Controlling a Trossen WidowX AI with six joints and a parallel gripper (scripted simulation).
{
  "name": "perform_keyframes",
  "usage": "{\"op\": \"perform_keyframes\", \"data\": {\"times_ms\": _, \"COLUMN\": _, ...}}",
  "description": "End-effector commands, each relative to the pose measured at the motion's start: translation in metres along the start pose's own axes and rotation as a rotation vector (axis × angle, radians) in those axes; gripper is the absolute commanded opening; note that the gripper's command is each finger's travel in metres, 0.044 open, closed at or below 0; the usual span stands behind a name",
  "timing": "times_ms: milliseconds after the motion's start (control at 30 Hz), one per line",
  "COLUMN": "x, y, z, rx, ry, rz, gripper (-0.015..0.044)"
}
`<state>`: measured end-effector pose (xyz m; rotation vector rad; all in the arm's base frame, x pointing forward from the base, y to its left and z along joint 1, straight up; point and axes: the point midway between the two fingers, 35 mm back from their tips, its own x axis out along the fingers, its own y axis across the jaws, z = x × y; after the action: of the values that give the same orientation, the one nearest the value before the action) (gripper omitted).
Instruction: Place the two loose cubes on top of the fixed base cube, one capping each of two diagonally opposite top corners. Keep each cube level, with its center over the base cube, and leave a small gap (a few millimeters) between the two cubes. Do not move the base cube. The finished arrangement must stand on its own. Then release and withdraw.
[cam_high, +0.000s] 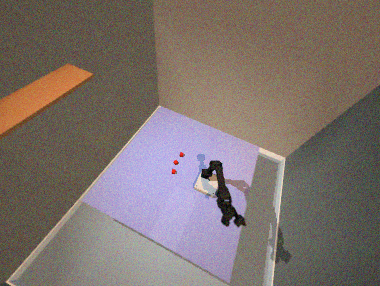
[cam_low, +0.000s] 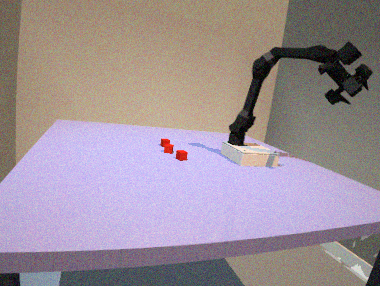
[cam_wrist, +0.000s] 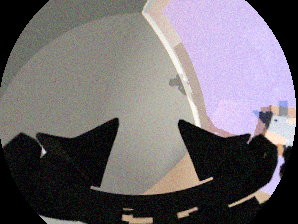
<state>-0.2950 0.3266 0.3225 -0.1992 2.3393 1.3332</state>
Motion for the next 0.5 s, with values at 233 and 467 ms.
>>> {"op": "perform_keyframes", "data": {"times_ms": 233, "x": -0.043, "y": -0.007, "z": 0.057, "rx": 0.032, "ry": -0.168, "rz": 0.034, "gripper": 0.0265}}
{"op": "perform_keyframes", "data": {"times_ms": 467, "x": -0.080, "y": -0.023, "z": 0.102, "rx": -0.030, "ry": -0.308, "rz": 0.022, "gripper": 0.0265}}
